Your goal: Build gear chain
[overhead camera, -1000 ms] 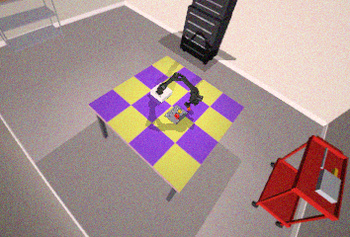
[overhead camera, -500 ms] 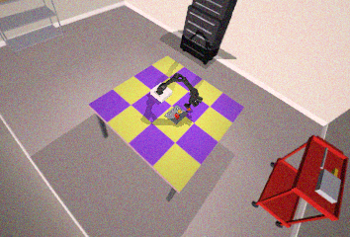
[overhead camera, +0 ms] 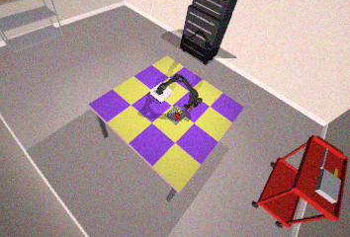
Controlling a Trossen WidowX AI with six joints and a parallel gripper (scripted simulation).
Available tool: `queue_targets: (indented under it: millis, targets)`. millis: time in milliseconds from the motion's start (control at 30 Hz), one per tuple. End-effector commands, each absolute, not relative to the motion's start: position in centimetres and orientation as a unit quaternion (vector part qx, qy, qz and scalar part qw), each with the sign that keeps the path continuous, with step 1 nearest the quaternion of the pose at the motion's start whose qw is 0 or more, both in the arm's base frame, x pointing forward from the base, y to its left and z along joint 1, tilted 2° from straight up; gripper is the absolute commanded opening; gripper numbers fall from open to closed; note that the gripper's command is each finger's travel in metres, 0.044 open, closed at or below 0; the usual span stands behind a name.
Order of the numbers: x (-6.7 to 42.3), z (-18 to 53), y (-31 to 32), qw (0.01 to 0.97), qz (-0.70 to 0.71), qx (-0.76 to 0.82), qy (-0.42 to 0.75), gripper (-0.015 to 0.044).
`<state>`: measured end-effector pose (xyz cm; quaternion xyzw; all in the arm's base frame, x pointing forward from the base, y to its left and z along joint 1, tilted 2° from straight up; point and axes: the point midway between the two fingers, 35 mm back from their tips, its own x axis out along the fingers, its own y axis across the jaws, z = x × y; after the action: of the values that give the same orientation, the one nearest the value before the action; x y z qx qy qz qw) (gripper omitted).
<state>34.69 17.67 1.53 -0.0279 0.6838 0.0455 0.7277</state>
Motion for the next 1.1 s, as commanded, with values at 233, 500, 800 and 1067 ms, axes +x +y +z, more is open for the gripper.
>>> queue_targets:
  millis: [233, 500, 800, 1067]
  targets:
    - [34.7, 1.5, 17.7, 0.728, 0.045, -0.026, 0.684, 0.0099]
    - [34.7, 1.5, 17.7, 0.728, 0.045, -0.026, 0.684, 0.0006]
    - [34.9, 3.3, 18.0, 0.728, 0.046, -0.026, 0.684, 0.0000]
    - [35.1, 5.3, 18.2, 0.728, 0.046, -0.026, 0.684, 0.0000]
